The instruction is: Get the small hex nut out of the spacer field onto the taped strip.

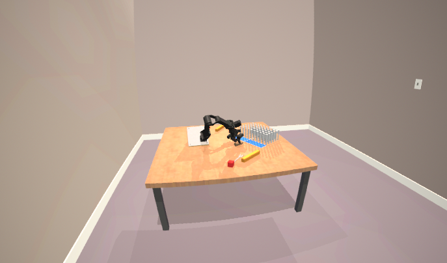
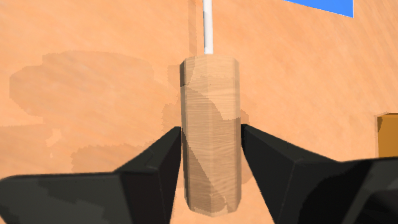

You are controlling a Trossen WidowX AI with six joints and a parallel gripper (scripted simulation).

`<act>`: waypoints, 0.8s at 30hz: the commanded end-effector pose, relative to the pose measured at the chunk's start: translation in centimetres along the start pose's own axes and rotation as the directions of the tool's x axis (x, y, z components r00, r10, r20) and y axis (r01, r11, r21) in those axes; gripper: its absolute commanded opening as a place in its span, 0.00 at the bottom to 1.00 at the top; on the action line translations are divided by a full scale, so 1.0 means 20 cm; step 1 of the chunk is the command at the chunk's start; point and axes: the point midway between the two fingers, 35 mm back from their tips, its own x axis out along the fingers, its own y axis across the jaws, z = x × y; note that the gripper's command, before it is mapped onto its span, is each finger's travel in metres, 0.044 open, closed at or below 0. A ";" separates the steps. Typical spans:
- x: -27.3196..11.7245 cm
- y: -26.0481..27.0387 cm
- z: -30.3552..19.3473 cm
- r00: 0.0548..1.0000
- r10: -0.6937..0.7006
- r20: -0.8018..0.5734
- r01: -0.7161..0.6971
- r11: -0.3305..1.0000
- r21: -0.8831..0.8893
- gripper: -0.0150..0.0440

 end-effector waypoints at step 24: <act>-0.03 0.00 -0.06 1.000 0.002 0.005 -0.002 1.000 -0.003 0.25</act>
